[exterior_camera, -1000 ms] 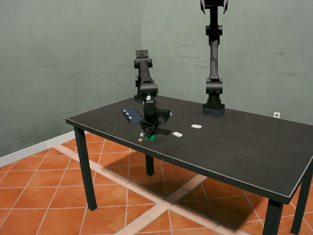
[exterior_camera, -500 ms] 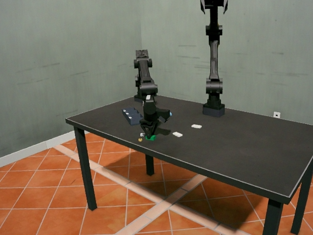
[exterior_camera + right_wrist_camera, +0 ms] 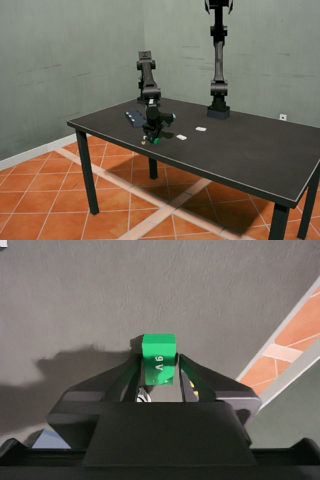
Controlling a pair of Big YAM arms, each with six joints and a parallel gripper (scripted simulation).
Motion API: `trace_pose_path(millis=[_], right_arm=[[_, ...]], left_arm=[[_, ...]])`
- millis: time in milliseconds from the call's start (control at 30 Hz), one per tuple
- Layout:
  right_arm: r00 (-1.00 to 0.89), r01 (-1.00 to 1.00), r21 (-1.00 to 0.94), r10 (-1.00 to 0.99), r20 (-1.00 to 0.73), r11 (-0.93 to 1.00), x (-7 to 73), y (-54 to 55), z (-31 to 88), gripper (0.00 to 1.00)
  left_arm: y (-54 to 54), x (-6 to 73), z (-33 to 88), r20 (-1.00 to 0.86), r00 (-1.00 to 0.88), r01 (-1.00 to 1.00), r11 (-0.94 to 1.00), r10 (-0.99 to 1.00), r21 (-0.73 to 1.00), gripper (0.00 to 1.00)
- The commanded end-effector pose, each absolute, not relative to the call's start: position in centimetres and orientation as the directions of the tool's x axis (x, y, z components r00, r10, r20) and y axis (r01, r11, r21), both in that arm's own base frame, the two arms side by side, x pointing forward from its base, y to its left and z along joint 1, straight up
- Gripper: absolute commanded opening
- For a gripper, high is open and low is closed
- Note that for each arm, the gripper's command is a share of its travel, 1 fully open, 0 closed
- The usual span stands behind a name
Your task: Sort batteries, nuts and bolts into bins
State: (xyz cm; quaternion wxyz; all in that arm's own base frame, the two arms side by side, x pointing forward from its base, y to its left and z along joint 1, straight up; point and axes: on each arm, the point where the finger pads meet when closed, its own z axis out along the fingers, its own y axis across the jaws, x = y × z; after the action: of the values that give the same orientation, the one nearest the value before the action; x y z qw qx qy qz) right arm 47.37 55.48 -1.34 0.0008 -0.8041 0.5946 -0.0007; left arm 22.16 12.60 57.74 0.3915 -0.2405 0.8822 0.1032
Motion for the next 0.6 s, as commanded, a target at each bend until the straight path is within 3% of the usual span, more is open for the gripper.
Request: trace_pose_path(millis=[0, 567], right_arm=[[0.284, -0.959, -0.013, -0.959, -0.010, -0.284, 48.3, 55.0, -1.2, 0.40], [0.283, -0.959, -0.027, -0.959, -0.020, -0.282, 47.9, 55.5, 0.0, 0.40]], left_arm=[[12.1, 21.1, 60.3, -0.775, -0.547, -0.500, 0.866, -0.316, 0.000, 1.00], [12.1, 21.1, 60.3, -0.775, -0.547, -0.500, 0.866, -0.316, 0.000, 1.00]])
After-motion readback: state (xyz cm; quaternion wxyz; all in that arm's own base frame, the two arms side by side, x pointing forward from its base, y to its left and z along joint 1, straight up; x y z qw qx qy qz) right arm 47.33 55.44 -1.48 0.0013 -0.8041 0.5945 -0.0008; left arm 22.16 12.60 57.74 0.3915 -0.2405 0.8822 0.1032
